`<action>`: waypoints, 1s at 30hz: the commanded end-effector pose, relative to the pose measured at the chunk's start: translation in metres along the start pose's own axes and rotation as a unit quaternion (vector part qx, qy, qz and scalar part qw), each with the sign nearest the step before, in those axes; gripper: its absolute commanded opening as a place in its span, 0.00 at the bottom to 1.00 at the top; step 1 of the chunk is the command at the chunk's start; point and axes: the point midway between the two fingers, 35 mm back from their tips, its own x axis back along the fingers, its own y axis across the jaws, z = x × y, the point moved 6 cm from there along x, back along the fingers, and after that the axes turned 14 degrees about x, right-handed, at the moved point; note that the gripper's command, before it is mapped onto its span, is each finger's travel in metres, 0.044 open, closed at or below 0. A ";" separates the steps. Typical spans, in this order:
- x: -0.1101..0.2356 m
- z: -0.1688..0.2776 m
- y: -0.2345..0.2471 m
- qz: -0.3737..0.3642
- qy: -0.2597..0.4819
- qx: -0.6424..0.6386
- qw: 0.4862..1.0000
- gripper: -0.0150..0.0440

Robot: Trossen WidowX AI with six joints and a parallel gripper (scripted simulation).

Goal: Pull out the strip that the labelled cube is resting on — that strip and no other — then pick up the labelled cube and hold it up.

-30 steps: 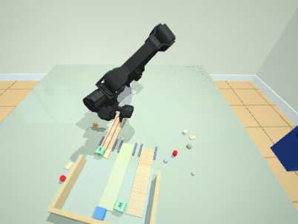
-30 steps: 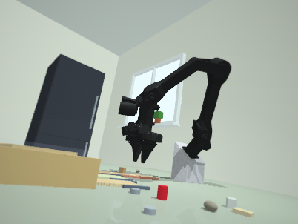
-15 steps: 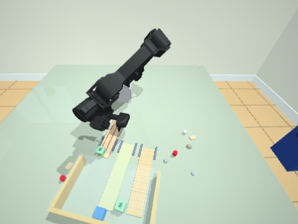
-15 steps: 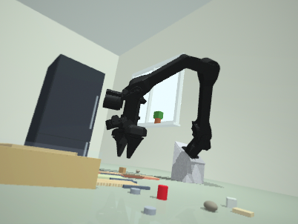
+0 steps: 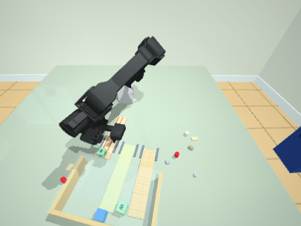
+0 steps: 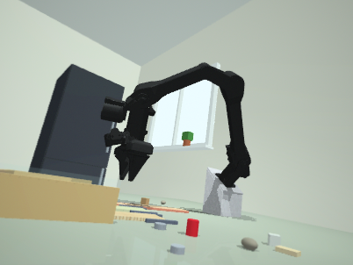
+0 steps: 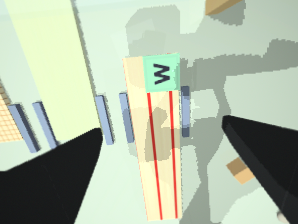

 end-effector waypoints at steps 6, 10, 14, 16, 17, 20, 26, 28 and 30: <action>0.000 -0.032 -0.013 -0.002 0.000 -0.004 1.000 1.00; -0.002 -0.033 -0.013 -0.002 0.000 -0.004 1.000 0.87; -0.008 -0.033 -0.014 -0.002 0.000 -0.004 1.000 0.69; -0.012 -0.034 -0.014 -0.002 0.000 -0.004 1.000 0.68; -0.013 -0.034 -0.014 -0.002 0.000 -0.004 1.000 0.68; -0.018 -0.034 -0.014 -0.002 0.000 -0.004 1.000 0.68; -0.028 -0.034 -0.013 -0.002 0.000 -0.004 1.000 0.68; -0.032 -0.034 -0.013 -0.003 0.000 -0.004 1.000 0.68; -0.035 -0.033 -0.013 -0.003 0.000 -0.004 1.000 0.68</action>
